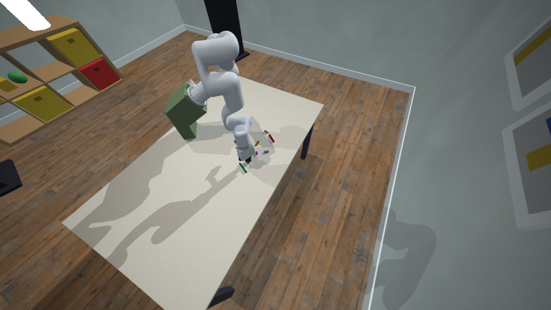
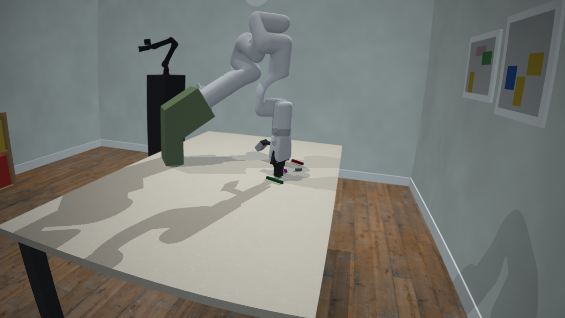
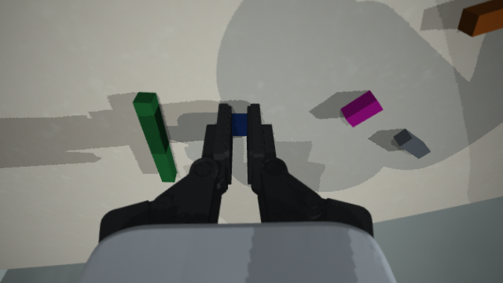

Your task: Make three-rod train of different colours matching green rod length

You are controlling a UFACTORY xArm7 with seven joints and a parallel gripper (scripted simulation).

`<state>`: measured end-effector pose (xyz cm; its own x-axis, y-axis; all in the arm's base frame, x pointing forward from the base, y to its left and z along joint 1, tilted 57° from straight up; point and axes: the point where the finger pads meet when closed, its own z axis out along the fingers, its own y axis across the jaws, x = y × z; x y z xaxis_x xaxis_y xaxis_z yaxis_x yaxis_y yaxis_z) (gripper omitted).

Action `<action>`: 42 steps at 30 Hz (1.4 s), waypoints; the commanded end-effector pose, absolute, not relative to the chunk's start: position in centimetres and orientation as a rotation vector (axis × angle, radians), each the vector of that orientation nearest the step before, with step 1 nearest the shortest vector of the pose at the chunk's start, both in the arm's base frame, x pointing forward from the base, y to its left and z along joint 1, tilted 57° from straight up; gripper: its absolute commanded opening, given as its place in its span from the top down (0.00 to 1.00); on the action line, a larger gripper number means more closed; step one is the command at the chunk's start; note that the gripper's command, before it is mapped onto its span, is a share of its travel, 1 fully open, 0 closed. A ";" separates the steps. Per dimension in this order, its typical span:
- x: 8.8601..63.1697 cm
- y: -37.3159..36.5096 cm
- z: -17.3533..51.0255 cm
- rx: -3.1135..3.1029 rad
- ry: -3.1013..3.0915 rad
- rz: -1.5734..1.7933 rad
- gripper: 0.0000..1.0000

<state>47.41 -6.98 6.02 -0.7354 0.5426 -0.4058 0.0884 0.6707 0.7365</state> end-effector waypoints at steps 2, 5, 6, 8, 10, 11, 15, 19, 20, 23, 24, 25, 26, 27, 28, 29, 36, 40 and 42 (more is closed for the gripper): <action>47.4 -7.1 6.0 0.486 2.262 0.951 0.96; 47.4 -7.1 6.0 0.486 2.262 0.951 0.96; 47.4 -7.1 6.0 0.486 2.262 0.951 0.96; 47.4 -7.1 6.0 0.486 2.262 0.951 0.96; 47.4 -7.1 6.0 0.486 2.262 0.951 0.96; 47.4 -7.1 6.0 0.486 2.262 0.951 0.96; 47.4 -7.1 6.0 0.486 2.262 0.951 0.96; 47.4 -7.1 6.0 0.486 2.262 0.951 0.88; 47.4 -7.1 6.0 0.486 2.262 0.951 0.88; 47.4 -7.1 6.0 0.486 2.262 0.951 0.88; 47.4 -7.1 6.0 0.486 2.262 0.951 0.84; 47.4 -7.1 6.0 0.486 2.262 0.951 0.84; 47.4 -7.1 6.0 0.486 2.262 0.951 0.84; 47.4 -7.1 6.0 0.486 2.262 0.951 0.80; 47.4 -7.1 6.0 0.486 2.262 0.951 0.80; 47.4 -7.1 6.0 0.486 2.262 0.951 0.80; 47.4 -7.1 6.0 0.486 2.262 0.951 0.76; 47.4 -7.1 6.0 0.486 2.262 0.951 0.76; 47.4 -7.1 6.0 0.486 2.262 0.951 0.76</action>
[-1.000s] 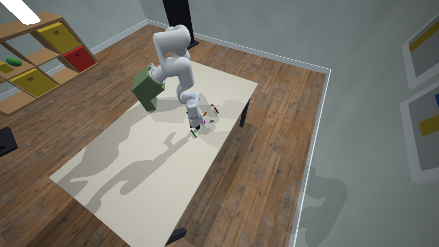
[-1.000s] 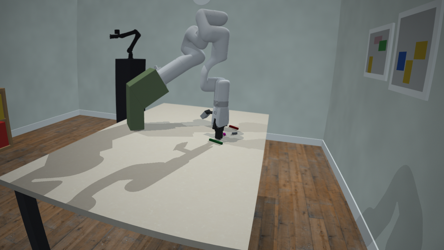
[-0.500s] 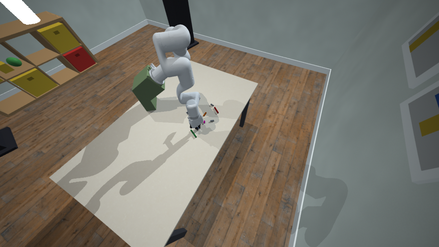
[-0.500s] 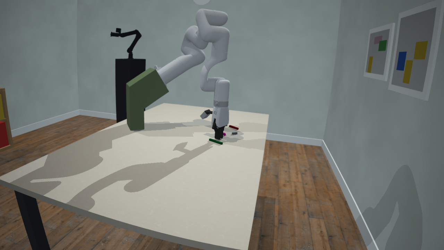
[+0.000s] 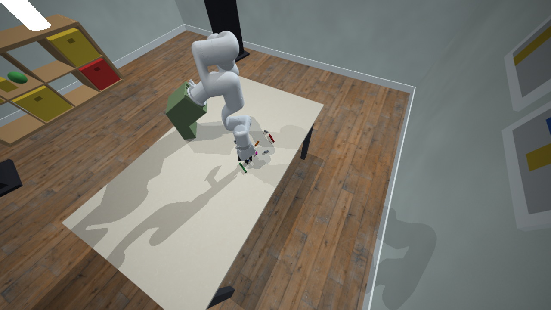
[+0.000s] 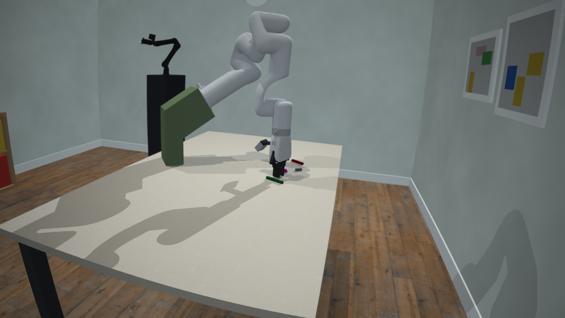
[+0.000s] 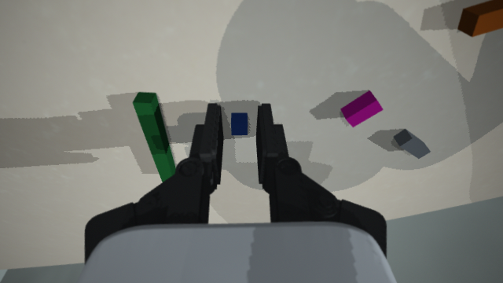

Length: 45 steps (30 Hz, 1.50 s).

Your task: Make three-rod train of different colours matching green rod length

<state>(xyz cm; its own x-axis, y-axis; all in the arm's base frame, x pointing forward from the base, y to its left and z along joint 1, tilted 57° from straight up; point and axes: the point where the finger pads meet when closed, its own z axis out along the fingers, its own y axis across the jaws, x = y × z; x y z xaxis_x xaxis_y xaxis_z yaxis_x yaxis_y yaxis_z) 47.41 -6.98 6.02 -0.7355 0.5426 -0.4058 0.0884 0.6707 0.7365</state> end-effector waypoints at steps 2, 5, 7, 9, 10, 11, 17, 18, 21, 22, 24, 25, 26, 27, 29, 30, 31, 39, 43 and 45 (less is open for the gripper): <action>47.3 -7.2 6.1 0.486 2.262 0.951 0.76; 46.9 -7.5 6.5 0.486 2.262 0.951 0.76; 46.4 -7.9 6.9 0.486 2.262 0.951 0.76; 45.7 -8.4 7.4 0.486 2.262 0.951 0.76; 45.4 -8.6 7.7 0.486 2.262 0.951 0.76; 45.0 -8.9 8.0 0.486 2.262 0.951 0.76; 43.5 -10.0 9.2 0.486 2.262 0.951 0.76; 43.2 -10.3 9.4 0.486 2.262 0.951 0.76; 42.3 -10.9 10.1 0.486 2.262 0.951 0.76; 42.1 -11.1 10.3 0.486 2.262 0.951 0.76; 41.7 -11.4 10.6 0.486 2.262 0.951 0.76; 41.6 -11.5 10.7 0.486 2.262 0.951 0.76; 41.5 -11.6 10.8 0.486 2.262 0.951 0.76; 41.4 -11.6 10.9 0.486 2.262 0.951 0.76; 41.4 -11.6 10.9 0.486 2.262 0.951 0.76; 41.4 -11.6 10.9 0.486 2.262 0.951 0.76; 41.4 -11.6 10.9 0.486 2.262 0.951 0.76; 41.4 -11.6 10.9 0.486 2.262 0.951 0.00; 41.4 -11.6 10.9 0.486 2.262 0.951 0.00; 41.4 -11.6 10.9 0.486 2.262 0.951 0.00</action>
